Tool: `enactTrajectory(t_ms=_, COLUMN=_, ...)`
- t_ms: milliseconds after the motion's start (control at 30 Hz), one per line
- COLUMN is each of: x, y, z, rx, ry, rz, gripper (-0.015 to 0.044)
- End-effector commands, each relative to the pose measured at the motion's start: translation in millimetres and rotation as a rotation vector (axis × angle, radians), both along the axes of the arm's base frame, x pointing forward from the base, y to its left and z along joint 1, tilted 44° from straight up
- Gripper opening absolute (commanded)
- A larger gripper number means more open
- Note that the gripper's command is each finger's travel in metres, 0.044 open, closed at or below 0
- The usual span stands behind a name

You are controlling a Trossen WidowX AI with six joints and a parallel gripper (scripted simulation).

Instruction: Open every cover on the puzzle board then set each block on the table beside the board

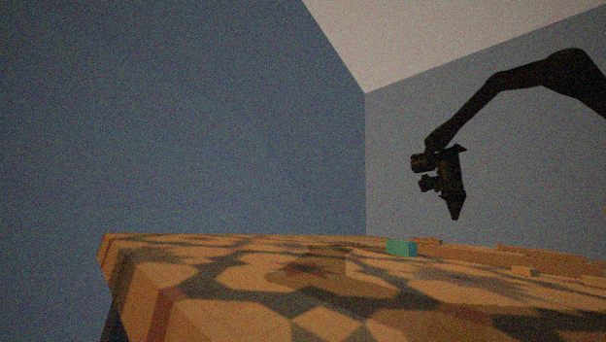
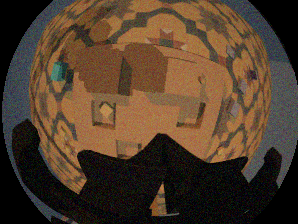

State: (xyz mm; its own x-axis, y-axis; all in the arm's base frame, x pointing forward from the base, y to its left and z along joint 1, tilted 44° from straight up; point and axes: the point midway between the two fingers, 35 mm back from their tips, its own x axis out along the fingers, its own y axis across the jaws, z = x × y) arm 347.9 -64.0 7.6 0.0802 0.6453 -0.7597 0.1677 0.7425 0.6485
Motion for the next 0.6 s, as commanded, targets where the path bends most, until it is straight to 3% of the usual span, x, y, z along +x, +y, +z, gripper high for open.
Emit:
enactTrajectory(t_ms=0, x=3.8, y=16.2, z=12.1, rx=0.024, ry=0.091, rz=-0.102, gripper=0.0000)
enactTrajectory(t_ms=400, x=13.3, y=65.1, z=50.9, rx=0.098, ry=0.415, rz=-0.459, gripper=0.0000)
enactTrajectory(t_ms=567, x=13.4, y=65.8, z=51.4, rx=0.100, ry=0.422, rz=-0.466, gripper=0.0000)
